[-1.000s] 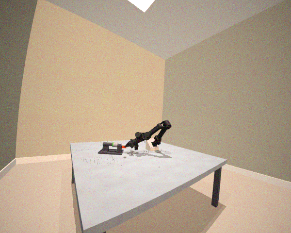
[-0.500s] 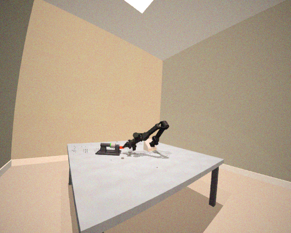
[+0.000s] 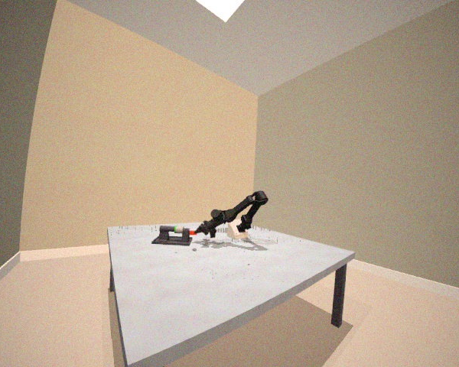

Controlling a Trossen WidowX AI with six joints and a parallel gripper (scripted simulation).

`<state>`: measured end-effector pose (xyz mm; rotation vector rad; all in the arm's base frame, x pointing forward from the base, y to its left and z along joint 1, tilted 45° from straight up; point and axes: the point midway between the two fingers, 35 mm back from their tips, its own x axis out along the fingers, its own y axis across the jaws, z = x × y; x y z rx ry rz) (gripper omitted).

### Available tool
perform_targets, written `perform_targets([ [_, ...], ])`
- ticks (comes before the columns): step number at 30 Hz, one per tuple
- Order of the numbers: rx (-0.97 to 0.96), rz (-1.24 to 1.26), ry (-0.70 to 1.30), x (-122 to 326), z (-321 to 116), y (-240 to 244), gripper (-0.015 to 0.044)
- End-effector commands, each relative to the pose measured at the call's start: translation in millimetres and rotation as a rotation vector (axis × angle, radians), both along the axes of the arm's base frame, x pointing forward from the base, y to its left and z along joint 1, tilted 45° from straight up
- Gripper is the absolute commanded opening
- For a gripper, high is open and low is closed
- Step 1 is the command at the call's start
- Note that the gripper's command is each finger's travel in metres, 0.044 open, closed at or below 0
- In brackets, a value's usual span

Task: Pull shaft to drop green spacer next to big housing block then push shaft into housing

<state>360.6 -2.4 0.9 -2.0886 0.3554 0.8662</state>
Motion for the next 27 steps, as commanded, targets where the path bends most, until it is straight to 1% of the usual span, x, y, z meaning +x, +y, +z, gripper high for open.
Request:
perform_targets([
  [1, 0.005, 0.0, -0.001, -0.6, 0.8, 1.0, 0.0],
  [27, 0.005, 0.0, -0.001, -2.7, 1.7, 1.9, 0.0],
])
